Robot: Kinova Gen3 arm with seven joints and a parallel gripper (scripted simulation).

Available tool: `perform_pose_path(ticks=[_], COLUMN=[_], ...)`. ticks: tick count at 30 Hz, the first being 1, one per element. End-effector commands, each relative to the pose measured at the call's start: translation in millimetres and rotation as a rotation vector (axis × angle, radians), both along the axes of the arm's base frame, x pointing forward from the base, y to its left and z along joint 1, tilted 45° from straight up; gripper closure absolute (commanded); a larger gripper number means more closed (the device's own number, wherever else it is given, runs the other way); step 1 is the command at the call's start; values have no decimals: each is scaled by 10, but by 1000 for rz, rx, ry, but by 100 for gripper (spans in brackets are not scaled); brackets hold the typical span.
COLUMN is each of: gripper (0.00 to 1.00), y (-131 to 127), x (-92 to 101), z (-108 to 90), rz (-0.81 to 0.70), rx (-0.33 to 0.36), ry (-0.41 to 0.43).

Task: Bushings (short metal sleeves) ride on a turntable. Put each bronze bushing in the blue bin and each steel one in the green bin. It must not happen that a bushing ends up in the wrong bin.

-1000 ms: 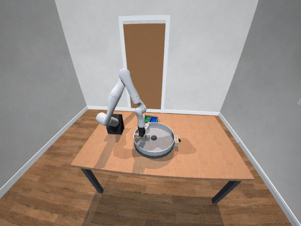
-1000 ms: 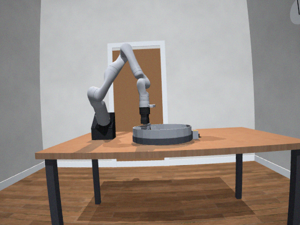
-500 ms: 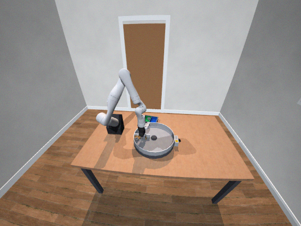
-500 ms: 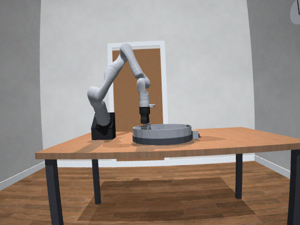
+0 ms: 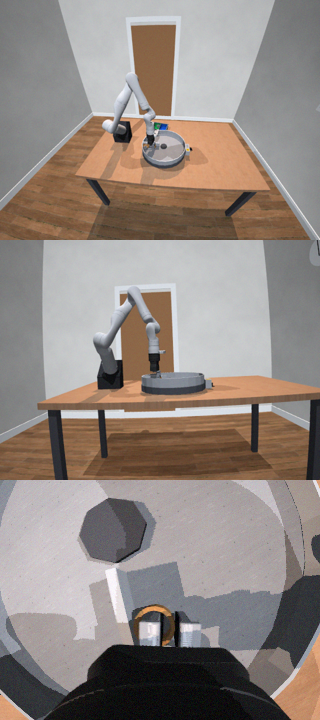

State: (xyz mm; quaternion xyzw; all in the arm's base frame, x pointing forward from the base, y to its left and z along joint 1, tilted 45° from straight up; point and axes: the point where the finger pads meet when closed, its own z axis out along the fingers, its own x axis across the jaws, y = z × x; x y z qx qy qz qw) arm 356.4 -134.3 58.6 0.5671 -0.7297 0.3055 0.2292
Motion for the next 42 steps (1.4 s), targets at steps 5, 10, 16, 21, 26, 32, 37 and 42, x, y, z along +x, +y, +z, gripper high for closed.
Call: perform_pose_path(ticks=[5, 10, 16, 21, 26, 32, 37, 42], gripper=[100, 100, 100, 100, 100, 100, 100, 100], y=[25, 43, 47, 59, 68, 85, 90, 101], x=[7, 7, 7, 6, 6, 6, 6, 5], z=[20, 37, 41, 54, 62, 79, 84, 96], rz=[2, 2, 3, 2, 2, 2, 3, 2], rx=[0, 0, 1, 0, 0, 1, 1, 0], ry=[-1, -1, -1, -1, -1, -1, -1, -1])
